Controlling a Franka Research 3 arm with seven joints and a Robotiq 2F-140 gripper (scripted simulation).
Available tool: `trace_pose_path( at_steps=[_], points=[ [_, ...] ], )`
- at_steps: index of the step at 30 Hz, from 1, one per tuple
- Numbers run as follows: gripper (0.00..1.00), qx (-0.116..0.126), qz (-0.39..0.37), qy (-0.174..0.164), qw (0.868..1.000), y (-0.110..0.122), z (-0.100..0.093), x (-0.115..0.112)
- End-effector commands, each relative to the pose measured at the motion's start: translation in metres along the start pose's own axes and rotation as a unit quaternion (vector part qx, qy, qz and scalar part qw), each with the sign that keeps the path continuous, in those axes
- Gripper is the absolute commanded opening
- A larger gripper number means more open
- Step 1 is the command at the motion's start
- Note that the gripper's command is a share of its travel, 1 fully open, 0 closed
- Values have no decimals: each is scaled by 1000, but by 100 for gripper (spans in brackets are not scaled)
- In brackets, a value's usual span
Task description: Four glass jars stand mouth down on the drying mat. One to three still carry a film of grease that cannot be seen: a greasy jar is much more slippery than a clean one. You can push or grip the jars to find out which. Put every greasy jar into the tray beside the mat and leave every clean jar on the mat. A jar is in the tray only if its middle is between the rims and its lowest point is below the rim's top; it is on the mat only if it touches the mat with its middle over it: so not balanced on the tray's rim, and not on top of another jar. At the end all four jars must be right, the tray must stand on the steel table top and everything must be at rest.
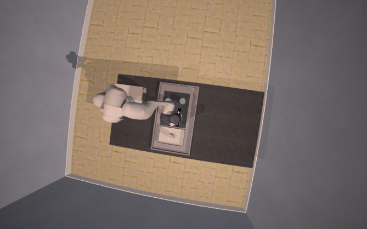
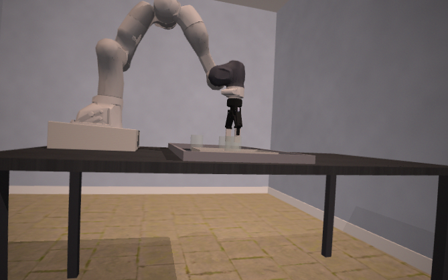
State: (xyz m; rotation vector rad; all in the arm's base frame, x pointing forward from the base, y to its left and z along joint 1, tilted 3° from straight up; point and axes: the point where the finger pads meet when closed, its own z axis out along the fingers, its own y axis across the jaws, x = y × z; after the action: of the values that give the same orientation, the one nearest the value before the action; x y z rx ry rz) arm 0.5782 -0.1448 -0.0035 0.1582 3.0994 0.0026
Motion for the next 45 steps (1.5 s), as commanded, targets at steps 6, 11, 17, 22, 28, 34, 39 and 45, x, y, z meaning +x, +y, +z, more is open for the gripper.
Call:
trace_pose_path(
  at_steps=[6, 11, 17, 22, 28, 34, 39, 45],
  points=[
    [100, 2, 2, -5, 1000, -1, 7, -4],
    [100, 2, 2, -5, 1000, -1, 7, -4],
    [62, 2, 2, -5, 1000, -1, 7, -4],
    [62, 2, 2, -5, 1000, -1, 7, -4],
    [59, 2, 2, -5, 1000, -1, 7, -4],
    [59, 2, 2, -5, 1000, -1, 7, -4],
    [59, 2, 2, -5, 1000, -1, 7, -4],
    [56, 2, 2, -5, 1000, -1, 7, -4]
  ],
)
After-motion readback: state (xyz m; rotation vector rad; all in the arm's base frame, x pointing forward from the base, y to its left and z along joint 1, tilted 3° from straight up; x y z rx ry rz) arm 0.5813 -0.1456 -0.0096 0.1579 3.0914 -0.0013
